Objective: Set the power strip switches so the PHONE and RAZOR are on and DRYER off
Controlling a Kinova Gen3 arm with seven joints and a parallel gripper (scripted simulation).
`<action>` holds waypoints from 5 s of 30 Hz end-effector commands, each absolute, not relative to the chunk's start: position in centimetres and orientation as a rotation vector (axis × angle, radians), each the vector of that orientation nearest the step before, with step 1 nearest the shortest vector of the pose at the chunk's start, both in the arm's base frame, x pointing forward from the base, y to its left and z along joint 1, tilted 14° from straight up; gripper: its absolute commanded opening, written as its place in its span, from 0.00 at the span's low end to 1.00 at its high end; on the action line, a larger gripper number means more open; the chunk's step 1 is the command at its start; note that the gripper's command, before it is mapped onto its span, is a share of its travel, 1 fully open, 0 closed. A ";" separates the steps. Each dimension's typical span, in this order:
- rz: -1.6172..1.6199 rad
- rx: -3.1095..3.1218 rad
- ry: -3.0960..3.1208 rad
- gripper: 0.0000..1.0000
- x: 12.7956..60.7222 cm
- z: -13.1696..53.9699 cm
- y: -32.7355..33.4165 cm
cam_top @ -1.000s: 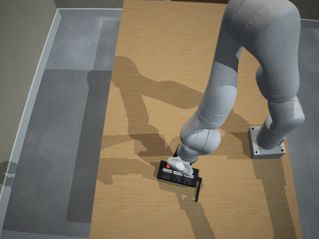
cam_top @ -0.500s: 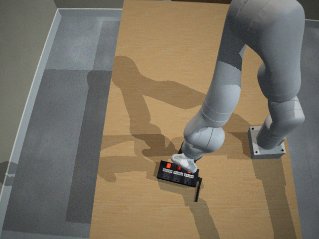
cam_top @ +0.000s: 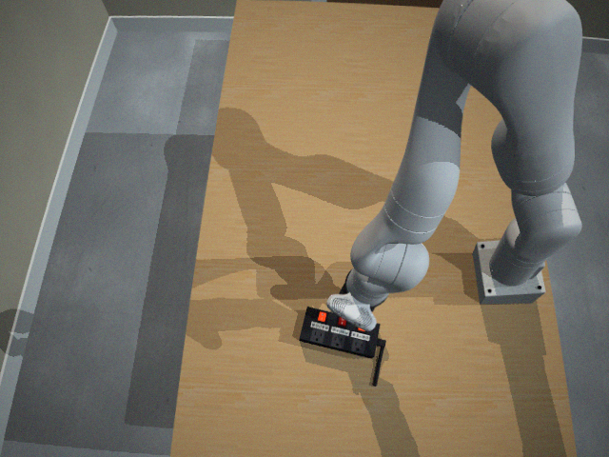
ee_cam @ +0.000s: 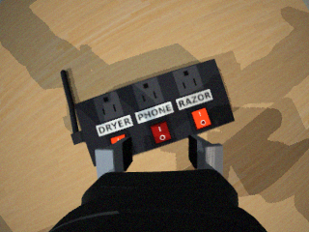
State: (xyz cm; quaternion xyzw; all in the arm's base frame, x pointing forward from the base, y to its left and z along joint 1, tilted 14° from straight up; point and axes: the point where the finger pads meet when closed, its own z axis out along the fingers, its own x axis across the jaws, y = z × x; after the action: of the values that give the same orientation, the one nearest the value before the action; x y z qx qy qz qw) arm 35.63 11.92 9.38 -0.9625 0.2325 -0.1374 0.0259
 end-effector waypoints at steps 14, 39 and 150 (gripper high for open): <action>-0.426 -2.974 0.718 1.00 35.7 9.4 11.9; -0.426 -2.974 0.718 1.00 35.7 9.4 11.9; -0.375 -2.926 0.843 1.00 34.4 15.0 16.9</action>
State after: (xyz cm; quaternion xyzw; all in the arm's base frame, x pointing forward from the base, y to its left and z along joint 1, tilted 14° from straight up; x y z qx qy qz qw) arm 34.74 16.81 15.36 -0.9560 0.2640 -0.1223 0.0372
